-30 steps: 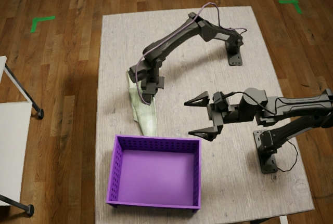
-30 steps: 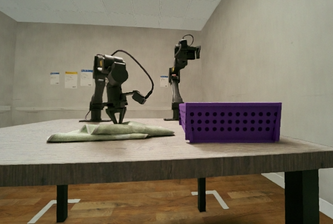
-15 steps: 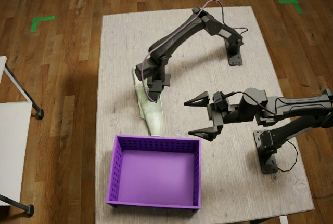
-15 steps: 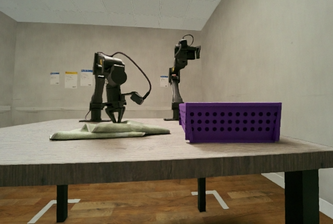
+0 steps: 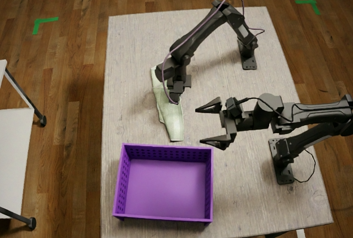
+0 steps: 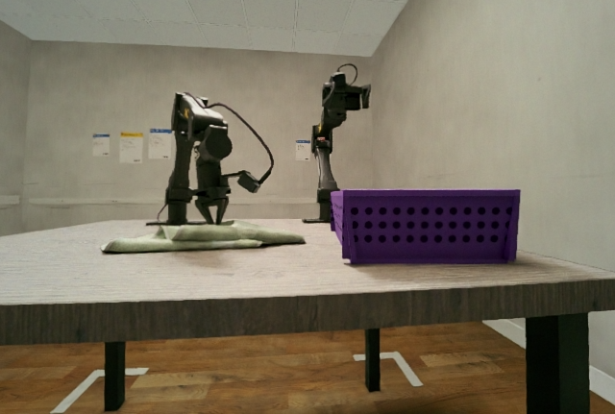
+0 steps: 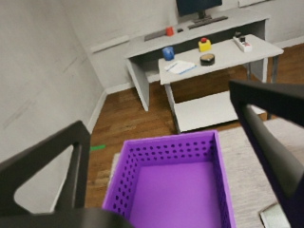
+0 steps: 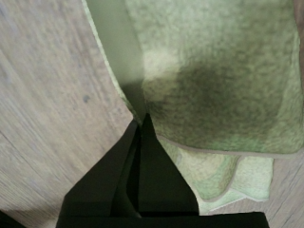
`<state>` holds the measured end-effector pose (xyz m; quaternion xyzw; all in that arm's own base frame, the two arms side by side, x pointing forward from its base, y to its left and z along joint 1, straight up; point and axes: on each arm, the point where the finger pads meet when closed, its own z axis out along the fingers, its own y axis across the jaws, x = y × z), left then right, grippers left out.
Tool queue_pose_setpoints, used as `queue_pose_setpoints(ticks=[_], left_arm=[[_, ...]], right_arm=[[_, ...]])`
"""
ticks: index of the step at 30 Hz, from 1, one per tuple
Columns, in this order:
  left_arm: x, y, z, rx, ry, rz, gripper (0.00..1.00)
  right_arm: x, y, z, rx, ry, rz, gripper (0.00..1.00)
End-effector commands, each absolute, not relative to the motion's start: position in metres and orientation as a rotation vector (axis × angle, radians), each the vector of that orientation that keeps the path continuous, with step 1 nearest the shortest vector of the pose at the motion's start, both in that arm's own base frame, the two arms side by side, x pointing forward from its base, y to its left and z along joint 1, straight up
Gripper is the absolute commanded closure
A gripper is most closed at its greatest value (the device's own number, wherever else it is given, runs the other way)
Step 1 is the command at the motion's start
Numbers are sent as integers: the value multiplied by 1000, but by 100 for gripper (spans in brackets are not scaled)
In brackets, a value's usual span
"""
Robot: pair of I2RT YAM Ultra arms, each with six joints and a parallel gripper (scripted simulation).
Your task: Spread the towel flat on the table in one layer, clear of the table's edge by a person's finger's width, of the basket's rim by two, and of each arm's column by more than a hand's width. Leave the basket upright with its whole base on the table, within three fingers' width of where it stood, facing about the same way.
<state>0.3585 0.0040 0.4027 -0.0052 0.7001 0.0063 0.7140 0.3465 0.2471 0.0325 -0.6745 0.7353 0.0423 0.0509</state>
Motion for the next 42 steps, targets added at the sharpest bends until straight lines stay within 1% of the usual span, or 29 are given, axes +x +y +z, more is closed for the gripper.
queue_pose_setpoints(ticks=[1,9,17,21,22,23,26,33,34,42], left_arm=[[358,4,407,-12,1539,14,0],[358,4,407,-12,1539,14,0],[358,4,407,-12,1539,14,0],[358,4,407,-12,1539,14,0],[358,4,407,-12,1539,14,0],[358,4,407,-12,1539,14,0],[358,4,407,-12,1539,14,0],[358,4,407,-12,1539,14,0],[358,4,407,-12,1539,14,0],[358,4,407,-12,1539,14,0]], right_arm=[[338,252,41,-2019,2200,131,100],[312,240,40,-2020,2202,123,100],[302,236,40,-2020,2202,125,100],[302,234,40,-2013,2208,124,100],[310,239,48,-1996,2187,118,100],[301,233,29,-2027,2227,130,100],[299,232,20,-2035,2236,134,100],[305,235,24,-2019,2214,120,100],[300,231,14,-2036,2236,127,100],[306,236,26,-2014,2207,120,100]])
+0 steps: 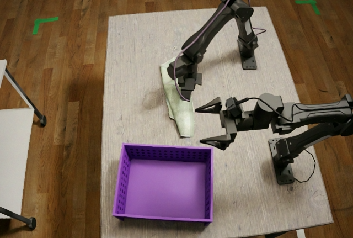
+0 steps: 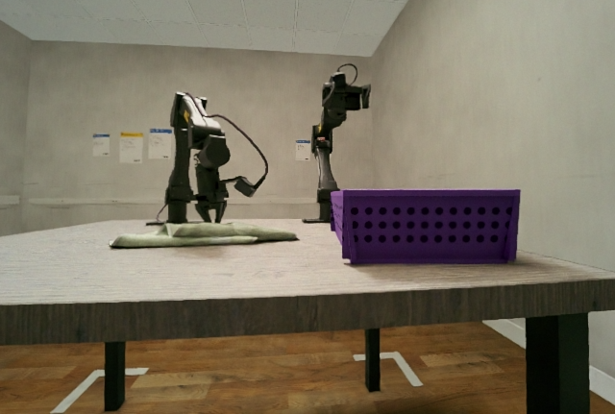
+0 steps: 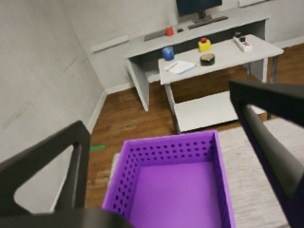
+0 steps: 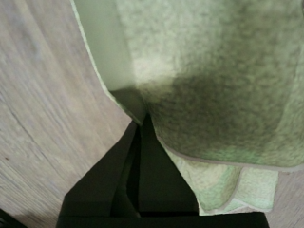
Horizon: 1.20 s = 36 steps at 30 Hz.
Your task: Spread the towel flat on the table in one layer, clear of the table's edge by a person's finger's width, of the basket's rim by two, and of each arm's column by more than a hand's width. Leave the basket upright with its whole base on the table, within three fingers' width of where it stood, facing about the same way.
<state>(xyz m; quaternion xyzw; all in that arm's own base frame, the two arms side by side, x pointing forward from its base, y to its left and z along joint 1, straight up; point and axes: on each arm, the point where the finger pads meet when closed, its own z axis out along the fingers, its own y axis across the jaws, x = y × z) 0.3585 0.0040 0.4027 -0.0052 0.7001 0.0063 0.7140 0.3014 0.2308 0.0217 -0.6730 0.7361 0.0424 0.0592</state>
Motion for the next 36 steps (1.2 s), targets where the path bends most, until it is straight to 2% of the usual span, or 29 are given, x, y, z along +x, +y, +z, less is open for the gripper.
queue_pose_setpoints(ticks=[1,15,16,18,19,23,24,26,27,32,36], left_arm=[[358,4,407,-12,1539,14,0],[358,4,407,-12,1539,14,0],[358,4,407,-12,1539,14,0],[358,4,407,-12,1539,14,0],[358,4,407,-12,1539,14,0],[358,4,407,-12,1539,14,0],[358,4,407,-12,1539,14,0],[358,4,407,-12,1539,14,0],[358,4,407,-12,1539,14,0],[358,4,407,-12,1539,14,0],[358,4,407,-12,1539,14,0]], right_arm=[[306,236,26,-2014,2207,120,100],[306,236,26,-2014,2207,120,100],[302,231,30,-2013,2209,120,88],[306,234,35,-2005,2198,117,88],[308,235,47,-2003,2195,117,67],[307,235,41,-2013,2209,122,67],[307,235,54,-2003,2195,118,46],[307,235,54,-2003,2195,118,46],[307,235,57,-2003,2195,118,36],[307,235,63,-2004,2196,119,36],[306,234,97,-2003,2195,120,36]])
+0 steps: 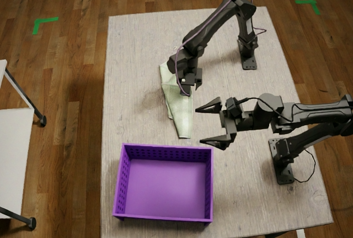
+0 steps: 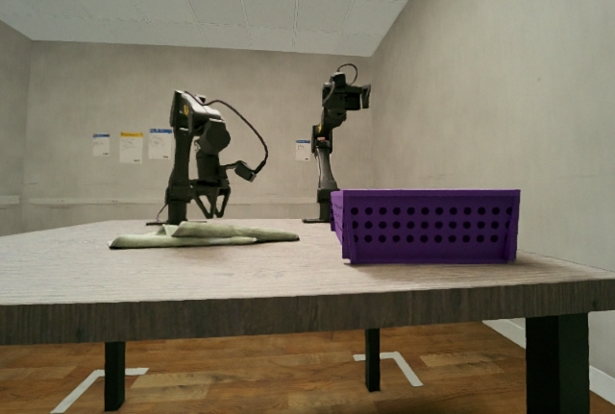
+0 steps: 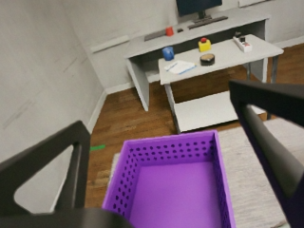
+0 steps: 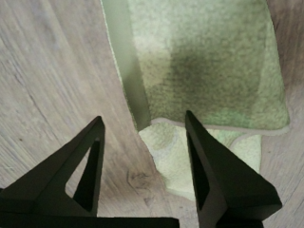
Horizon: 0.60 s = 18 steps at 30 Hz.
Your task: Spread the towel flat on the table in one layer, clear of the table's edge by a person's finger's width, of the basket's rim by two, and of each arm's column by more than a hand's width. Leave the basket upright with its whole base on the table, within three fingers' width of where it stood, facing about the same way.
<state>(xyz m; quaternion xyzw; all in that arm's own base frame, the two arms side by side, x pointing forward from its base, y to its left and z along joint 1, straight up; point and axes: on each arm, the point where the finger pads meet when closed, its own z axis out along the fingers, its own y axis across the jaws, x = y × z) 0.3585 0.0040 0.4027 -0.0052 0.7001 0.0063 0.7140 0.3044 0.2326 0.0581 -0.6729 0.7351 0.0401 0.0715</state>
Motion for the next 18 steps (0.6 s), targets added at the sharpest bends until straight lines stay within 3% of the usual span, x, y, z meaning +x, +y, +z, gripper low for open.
queue_pose_setpoints(ticks=[1,4,5,8,18], left_arm=[[358,4,407,-12,1539,14,0],[358,4,407,-12,1539,14,0],[358,4,407,-12,1539,14,0],[358,4,407,-12,1539,14,0],[358,4,407,-12,1539,14,0]], right_arm=[[306,234,97,-2003,2195,120,36],[305,234,85,-2022,2219,128,36],[305,234,118,-2003,2195,121,36],[304,233,138,-2003,2195,121,36],[304,233,146,-2023,2220,129,36]])
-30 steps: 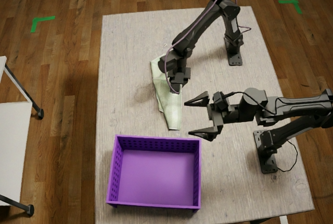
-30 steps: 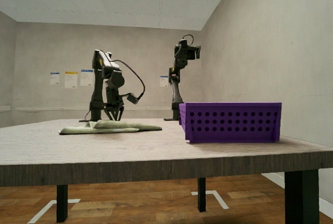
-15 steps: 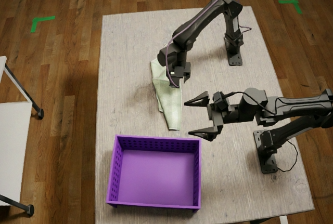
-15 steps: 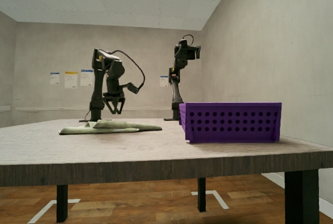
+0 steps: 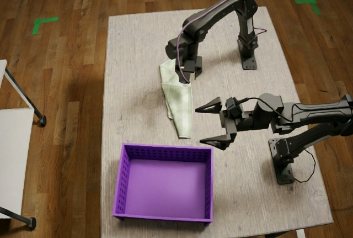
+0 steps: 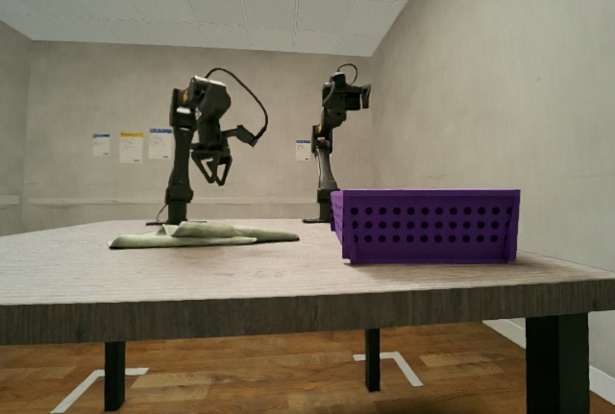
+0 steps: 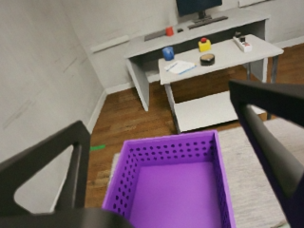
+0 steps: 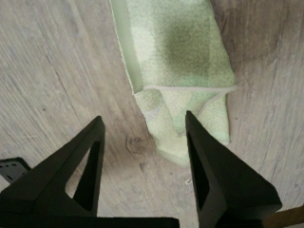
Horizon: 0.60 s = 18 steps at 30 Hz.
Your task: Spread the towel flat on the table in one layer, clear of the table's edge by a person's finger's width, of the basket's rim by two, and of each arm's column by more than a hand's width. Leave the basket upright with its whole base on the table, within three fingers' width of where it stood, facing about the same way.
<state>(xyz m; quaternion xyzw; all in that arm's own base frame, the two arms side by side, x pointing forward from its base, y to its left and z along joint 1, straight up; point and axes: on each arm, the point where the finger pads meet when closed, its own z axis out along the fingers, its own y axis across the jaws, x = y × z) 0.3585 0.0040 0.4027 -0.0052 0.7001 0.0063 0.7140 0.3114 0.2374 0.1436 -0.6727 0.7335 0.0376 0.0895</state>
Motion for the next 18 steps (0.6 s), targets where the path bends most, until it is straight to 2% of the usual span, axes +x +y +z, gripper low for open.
queue_pose_setpoints(ticks=[1,18], left_arm=[[358,4,407,-12,1539,14,0],[358,4,407,-12,1539,14,0]], right_arm=[[304,233,146,-2023,2220,129,36],[303,232,145,-2022,2212,123,36]])
